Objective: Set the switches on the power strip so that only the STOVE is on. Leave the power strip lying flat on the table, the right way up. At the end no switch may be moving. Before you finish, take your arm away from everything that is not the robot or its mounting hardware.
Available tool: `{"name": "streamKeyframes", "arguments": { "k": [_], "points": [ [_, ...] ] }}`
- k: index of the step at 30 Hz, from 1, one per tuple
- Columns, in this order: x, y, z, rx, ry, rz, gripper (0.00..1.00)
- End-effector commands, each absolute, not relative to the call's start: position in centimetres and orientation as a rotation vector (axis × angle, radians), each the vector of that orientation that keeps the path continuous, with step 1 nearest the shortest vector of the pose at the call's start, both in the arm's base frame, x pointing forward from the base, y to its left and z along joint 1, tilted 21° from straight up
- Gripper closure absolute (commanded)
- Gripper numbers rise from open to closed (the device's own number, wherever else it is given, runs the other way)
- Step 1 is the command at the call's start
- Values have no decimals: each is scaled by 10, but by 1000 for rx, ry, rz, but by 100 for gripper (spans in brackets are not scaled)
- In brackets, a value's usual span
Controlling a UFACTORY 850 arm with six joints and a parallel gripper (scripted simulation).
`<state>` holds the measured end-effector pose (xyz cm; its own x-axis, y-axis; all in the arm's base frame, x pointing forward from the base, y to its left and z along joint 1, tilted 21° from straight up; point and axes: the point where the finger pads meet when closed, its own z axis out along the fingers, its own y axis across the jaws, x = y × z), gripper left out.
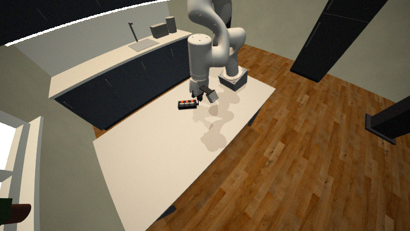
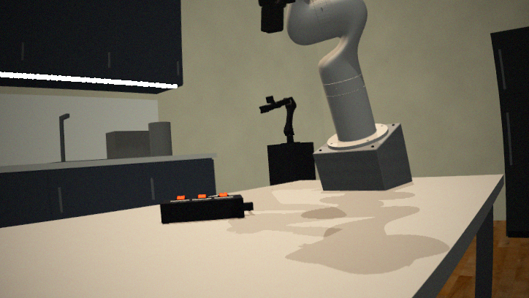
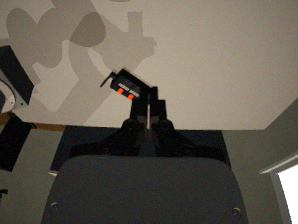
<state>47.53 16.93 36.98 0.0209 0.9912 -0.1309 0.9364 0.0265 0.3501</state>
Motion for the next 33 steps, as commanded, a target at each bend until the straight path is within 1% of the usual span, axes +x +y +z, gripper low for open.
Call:
{"name": "streamKeyframes", "arguments": {
  "k": [1,7,10,12,13,14,15,17,18,19,20,22,23,25,26,32,33],
  "points": [
    [476,170,371,1966,1971,227,100],
    [481,162,367,1972,1953,234,100],
    [509,120,346,2006,1864,269,100],
    [509,120,346,2006,1864,269,100],
    [520,97,335,2025,1821,289,100],
    [520,97,335,2025,1821,289,100],
    [532,70,321,2047,1776,312,100],
    [532,70,321,2047,1776,312,100],
    [541,41,305,2073,1732,339,100],
    [541,41,305,2073,1732,339,100],
    [545,15,291,2105,1690,369,100],
    [547,9,288,2105,1690,369,100],
    [548,-20,270,2144,1651,403,100],
    [549,-22,269,2144,1651,403,100],
    [546,-51,249,2189,1617,439,100],
    [546,-51,249,2189,1617,439,100],
    [539,-78,230,2240,1586,478,100]
  ]
}}
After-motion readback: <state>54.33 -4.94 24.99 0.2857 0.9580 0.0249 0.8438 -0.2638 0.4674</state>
